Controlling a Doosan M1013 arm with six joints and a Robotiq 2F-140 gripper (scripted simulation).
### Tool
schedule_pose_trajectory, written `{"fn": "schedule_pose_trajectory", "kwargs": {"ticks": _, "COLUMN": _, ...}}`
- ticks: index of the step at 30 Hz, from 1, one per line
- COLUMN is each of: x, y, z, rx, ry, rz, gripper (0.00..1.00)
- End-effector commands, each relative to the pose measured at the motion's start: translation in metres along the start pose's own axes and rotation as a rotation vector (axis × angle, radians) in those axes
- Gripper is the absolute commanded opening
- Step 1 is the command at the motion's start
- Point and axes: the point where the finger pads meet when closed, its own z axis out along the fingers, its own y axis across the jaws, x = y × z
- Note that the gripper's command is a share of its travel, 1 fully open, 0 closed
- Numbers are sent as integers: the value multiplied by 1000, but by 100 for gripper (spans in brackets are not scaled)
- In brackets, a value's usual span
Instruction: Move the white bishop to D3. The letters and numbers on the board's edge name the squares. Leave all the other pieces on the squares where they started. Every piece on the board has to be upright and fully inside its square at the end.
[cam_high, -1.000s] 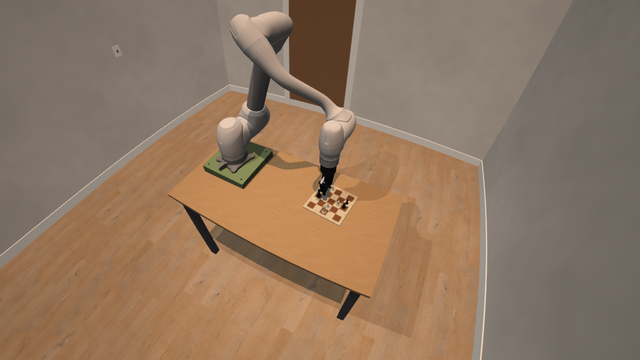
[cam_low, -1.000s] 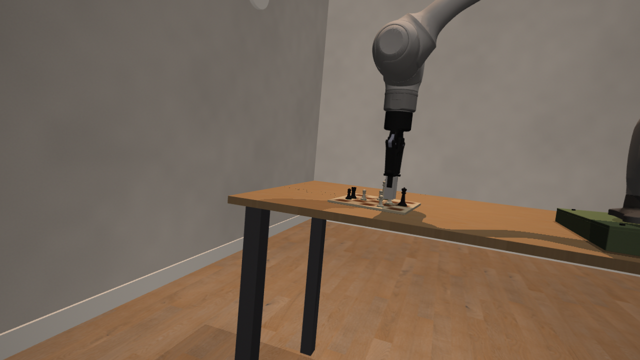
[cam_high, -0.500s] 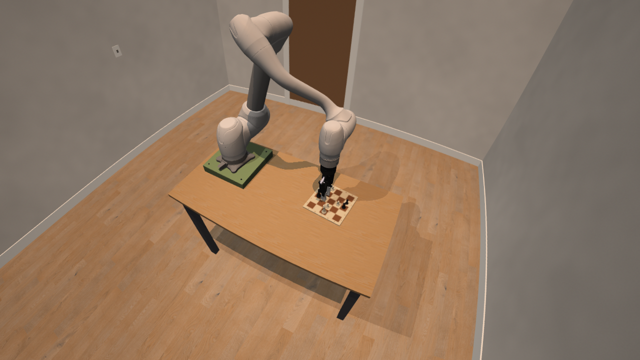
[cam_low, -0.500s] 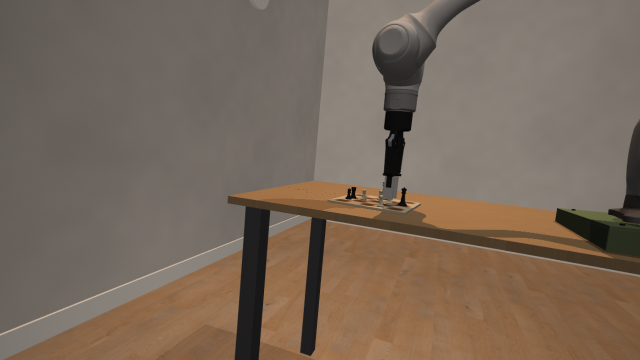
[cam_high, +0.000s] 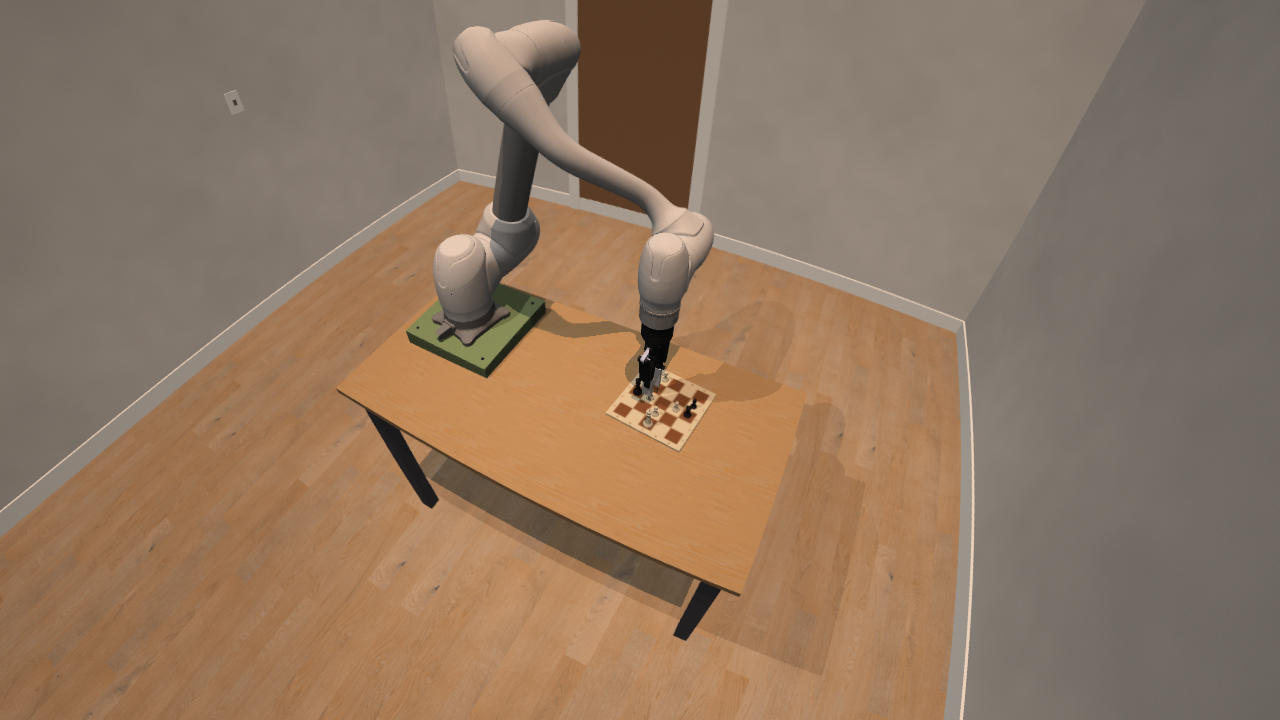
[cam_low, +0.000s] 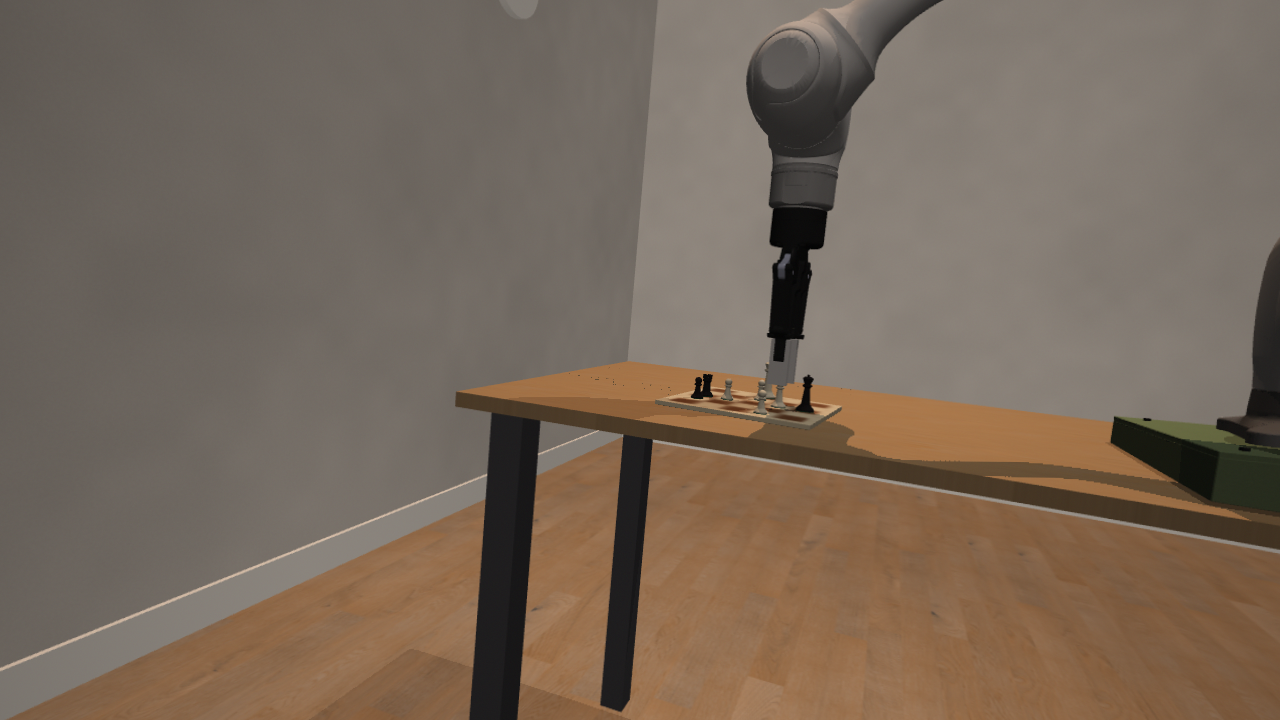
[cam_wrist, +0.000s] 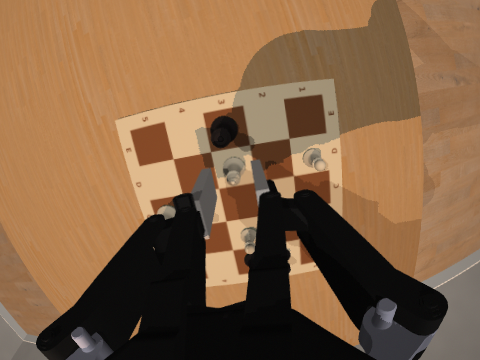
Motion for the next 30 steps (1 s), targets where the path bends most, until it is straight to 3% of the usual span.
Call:
{"fn": "schedule_pose_trajectory", "kwargs": {"ticks": 1, "x": 0, "y": 0, "z": -12, "rx": 0, "ry": 0, "rz": 0, "gripper": 22}}
{"fn": "schedule_pose_trajectory", "kwargs": {"ticks": 7, "x": 0, "y": 0, "z": -45, "rx": 0, "ry": 0, "rz": 0, "gripper": 22}}
{"fn": "schedule_pose_trajectory", "kwargs": {"ticks": 20, "x": 0, "y": 0, "z": -71, "rx": 0, "ry": 0, "rz": 0, "gripper": 22}}
{"fn": "schedule_pose_trajectory", "kwargs": {"ticks": 21, "x": 0, "y": 0, "z": -71, "rx": 0, "ry": 0, "rz": 0, "gripper": 100}}
{"fn": "schedule_pose_trajectory", "kwargs": {"ticks": 30, "x": 0, "y": 0, "z": -71, "rx": 0, "ry": 0, "rz": 0, "gripper": 100}}
